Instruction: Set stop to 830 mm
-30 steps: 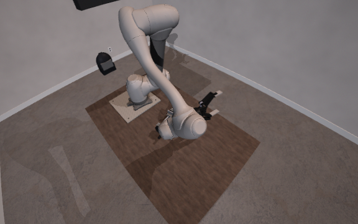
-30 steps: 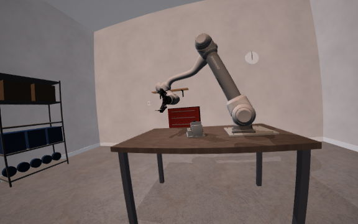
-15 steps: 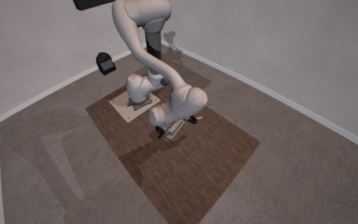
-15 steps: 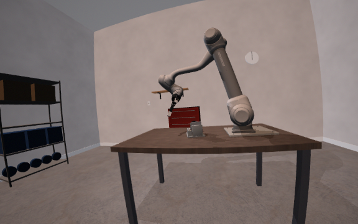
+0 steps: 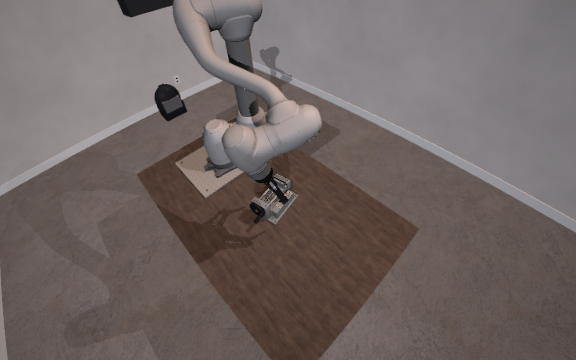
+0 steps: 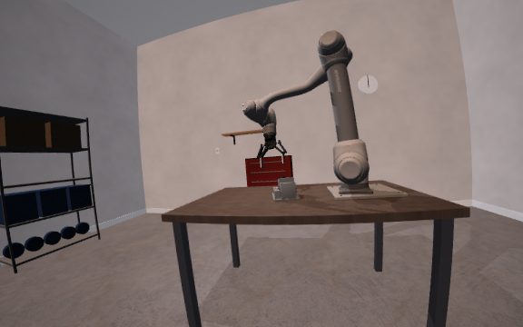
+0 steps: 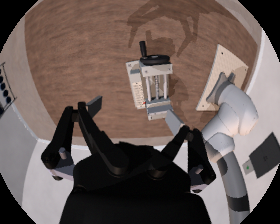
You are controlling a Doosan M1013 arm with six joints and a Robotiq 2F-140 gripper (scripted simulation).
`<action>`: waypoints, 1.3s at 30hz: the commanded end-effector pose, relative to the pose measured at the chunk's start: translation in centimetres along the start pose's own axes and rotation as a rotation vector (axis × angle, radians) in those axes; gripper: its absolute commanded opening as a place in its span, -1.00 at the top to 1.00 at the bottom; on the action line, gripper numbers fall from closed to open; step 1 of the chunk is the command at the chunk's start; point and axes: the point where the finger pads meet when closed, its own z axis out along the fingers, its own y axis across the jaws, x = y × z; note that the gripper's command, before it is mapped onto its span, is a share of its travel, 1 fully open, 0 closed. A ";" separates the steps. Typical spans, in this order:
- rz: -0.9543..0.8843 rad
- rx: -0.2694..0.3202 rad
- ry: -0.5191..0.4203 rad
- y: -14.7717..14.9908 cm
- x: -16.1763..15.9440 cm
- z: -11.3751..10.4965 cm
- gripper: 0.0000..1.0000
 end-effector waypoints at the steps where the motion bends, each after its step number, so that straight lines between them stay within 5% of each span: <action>1: -0.193 0.037 0.175 0.6 5.0 -2.2 -1.00; 3: -0.193 0.037 0.175 0.6 5.0 -2.2 -1.00; 8: -0.379 0.046 0.349 1.0 9.7 -5.2 -1.00; 22: -0.385 0.046 0.355 1.1 9.8 -5.3 -1.00; 23: -0.385 0.047 0.354 1.1 9.8 -5.3 0.33; 34: -0.381 0.057 0.345 -0.9 -0.1 -2.2 0.33; 39: -0.381 0.057 0.345 -1.1 -0.7 -2.0 0.33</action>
